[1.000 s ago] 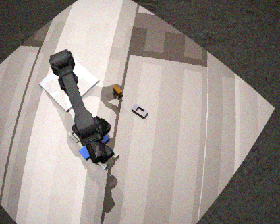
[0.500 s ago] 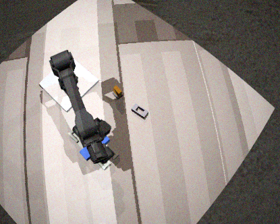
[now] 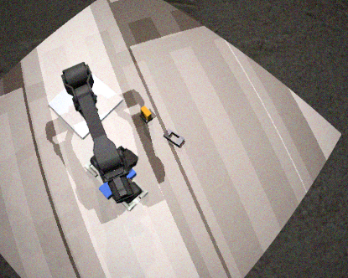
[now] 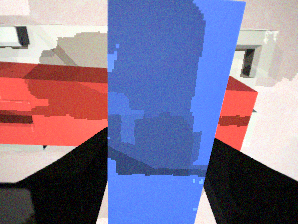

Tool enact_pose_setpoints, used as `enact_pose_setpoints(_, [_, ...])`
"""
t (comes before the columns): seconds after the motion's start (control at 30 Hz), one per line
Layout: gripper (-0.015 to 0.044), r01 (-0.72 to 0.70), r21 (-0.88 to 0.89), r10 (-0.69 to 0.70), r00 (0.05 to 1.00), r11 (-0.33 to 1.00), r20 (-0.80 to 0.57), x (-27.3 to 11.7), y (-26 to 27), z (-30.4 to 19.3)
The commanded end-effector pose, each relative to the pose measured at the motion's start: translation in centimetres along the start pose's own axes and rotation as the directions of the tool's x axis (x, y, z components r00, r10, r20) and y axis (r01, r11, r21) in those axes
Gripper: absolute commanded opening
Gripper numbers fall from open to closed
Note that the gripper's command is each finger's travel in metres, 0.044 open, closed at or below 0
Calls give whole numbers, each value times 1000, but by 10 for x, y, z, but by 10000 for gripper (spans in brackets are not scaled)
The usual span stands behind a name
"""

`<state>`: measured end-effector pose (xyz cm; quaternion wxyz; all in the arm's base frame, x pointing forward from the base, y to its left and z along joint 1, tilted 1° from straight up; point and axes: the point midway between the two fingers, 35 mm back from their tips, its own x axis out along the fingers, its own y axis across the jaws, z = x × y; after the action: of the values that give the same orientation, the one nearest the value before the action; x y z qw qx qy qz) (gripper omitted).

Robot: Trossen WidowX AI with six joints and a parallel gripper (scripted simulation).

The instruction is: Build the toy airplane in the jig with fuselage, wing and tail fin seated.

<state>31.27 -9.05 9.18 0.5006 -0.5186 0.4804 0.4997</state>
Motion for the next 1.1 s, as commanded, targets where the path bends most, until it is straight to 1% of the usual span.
enact_pose_setpoints(0.0, [135, 1, 0, -1, 1000, 1000, 0, 0, 0, 0])
enact_pose_setpoints(0.37, [424, 1, 0, -1, 1000, 1000, 0, 0, 0, 0])
enact_pose_setpoints(0.4, [440, 1, 0, -1, 1000, 1000, 0, 0, 0, 0])
enact_pose_setpoints(0.73, [440, 1, 0, -1, 1000, 1000, 0, -2, 0, 0])
enact_pose_setpoints(0.8, [440, 1, 0, -1, 1000, 1000, 0, -17, -2, -1])
enact_pose_setpoints(0.97, [440, -1, -2, 1, 1000, 1000, 2, -77, -1, -1])
enact_pose_setpoints(1.07, [440, -1, -2, 1, 1000, 1000, 2, -84, -2, -1])
